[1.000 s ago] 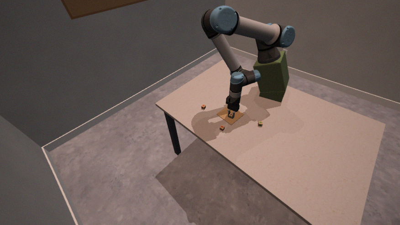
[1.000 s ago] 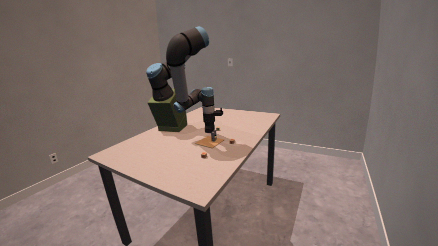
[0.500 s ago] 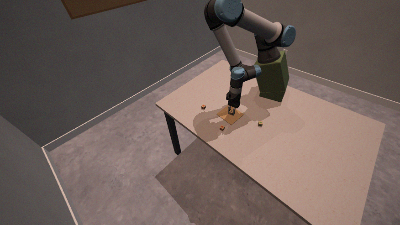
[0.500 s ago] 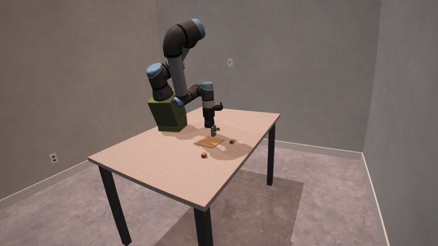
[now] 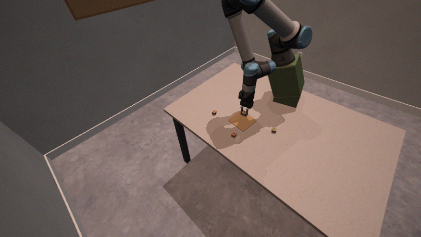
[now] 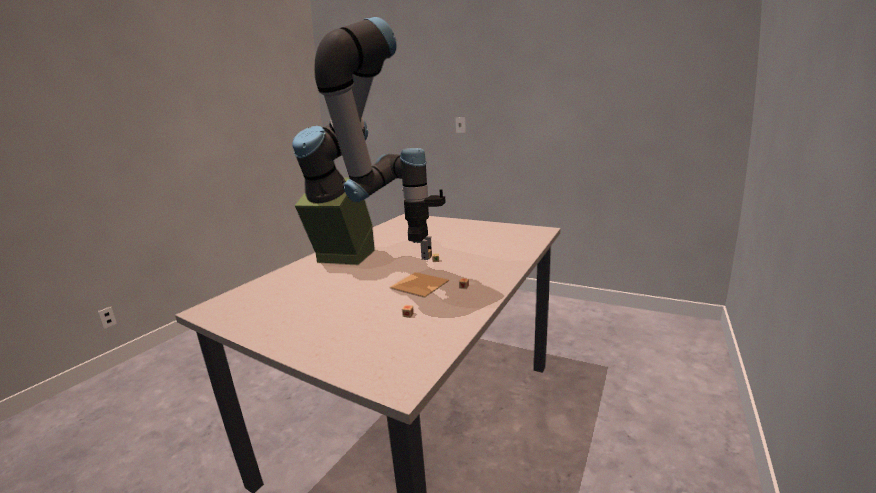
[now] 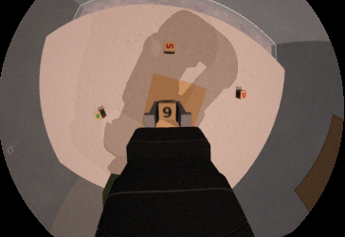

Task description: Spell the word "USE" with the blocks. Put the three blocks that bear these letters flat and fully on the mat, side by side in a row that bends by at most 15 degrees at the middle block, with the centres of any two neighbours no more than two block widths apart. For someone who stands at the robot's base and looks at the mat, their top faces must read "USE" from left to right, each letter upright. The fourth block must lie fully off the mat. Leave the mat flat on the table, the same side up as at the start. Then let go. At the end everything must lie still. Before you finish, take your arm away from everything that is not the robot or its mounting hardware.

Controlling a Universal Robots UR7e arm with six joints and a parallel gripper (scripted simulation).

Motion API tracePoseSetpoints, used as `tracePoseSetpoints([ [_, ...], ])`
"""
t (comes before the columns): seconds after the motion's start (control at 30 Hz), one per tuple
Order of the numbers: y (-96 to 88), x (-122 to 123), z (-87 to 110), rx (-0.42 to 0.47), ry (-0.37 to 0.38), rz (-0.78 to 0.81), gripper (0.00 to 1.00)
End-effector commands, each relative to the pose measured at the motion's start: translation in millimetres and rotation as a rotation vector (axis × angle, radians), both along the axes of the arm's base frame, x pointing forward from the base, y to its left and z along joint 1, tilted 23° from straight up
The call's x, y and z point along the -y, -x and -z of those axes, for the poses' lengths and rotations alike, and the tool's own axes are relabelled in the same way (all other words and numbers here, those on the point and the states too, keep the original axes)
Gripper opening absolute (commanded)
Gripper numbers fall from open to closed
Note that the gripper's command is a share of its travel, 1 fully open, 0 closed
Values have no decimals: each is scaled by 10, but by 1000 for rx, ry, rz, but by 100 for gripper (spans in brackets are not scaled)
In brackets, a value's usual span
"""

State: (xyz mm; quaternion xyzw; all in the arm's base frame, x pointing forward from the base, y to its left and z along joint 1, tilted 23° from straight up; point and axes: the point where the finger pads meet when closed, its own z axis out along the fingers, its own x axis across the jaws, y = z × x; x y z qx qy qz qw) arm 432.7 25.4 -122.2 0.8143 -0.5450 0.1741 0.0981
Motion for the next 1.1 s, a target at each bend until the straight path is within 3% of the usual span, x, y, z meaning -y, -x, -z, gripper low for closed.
tracePoseSetpoints([
  [0.0,22,-44,-116,1,0,0,49],
  [0.57,26,-48,-144,1,0,1,49],
  [0.8,1,136,-208,8,-8,24,49],
  [1.07,-6,901,-472,42,-28,117,49],
])
